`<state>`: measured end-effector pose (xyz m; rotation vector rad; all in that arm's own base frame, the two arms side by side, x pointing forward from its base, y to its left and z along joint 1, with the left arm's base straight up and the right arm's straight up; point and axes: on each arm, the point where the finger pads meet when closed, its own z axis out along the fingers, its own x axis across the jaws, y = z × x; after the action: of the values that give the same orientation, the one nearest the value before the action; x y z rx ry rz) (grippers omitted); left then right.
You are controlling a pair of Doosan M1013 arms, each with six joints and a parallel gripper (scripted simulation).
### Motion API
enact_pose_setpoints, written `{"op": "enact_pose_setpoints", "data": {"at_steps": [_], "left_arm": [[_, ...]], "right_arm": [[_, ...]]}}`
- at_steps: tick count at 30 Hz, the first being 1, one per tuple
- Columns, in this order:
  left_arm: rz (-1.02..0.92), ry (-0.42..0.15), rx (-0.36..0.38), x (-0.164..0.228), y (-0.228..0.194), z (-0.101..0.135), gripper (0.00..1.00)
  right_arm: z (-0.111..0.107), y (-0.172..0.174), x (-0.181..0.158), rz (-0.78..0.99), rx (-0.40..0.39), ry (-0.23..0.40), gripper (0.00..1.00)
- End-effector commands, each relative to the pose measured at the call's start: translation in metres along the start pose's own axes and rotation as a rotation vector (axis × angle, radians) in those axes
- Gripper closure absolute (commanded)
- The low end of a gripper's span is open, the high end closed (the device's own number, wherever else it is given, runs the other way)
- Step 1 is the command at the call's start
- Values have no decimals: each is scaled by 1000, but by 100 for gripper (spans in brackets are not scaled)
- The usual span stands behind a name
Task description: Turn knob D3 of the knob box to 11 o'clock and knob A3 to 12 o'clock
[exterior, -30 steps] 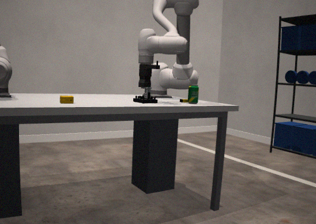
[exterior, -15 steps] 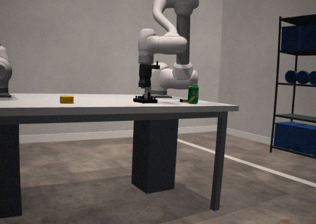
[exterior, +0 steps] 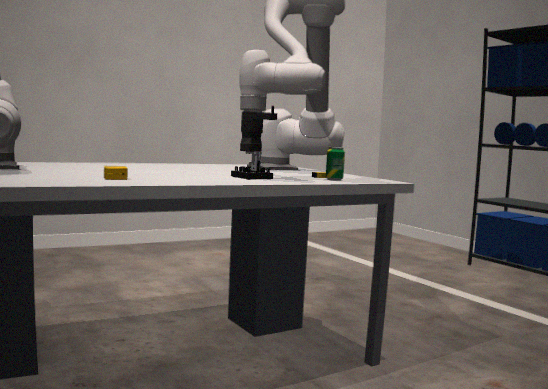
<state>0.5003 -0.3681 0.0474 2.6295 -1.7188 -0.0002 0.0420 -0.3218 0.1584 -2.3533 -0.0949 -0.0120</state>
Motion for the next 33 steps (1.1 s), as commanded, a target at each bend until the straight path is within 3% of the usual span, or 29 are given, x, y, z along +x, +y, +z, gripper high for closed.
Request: {"op": "enact_pose_setpoints", "data": {"at_steps": [1,17,33], "left_arm": [[0,1,1,0,0,-1,70],[-87,1,1,0,0,-1,70],[-409,1,1,0,0,-1,70]], "right_arm": [[0,0,0,0,-1,0,0],[0,0,0,0,-1,0,0],[0,0,0,0,-1,0,0]]}}
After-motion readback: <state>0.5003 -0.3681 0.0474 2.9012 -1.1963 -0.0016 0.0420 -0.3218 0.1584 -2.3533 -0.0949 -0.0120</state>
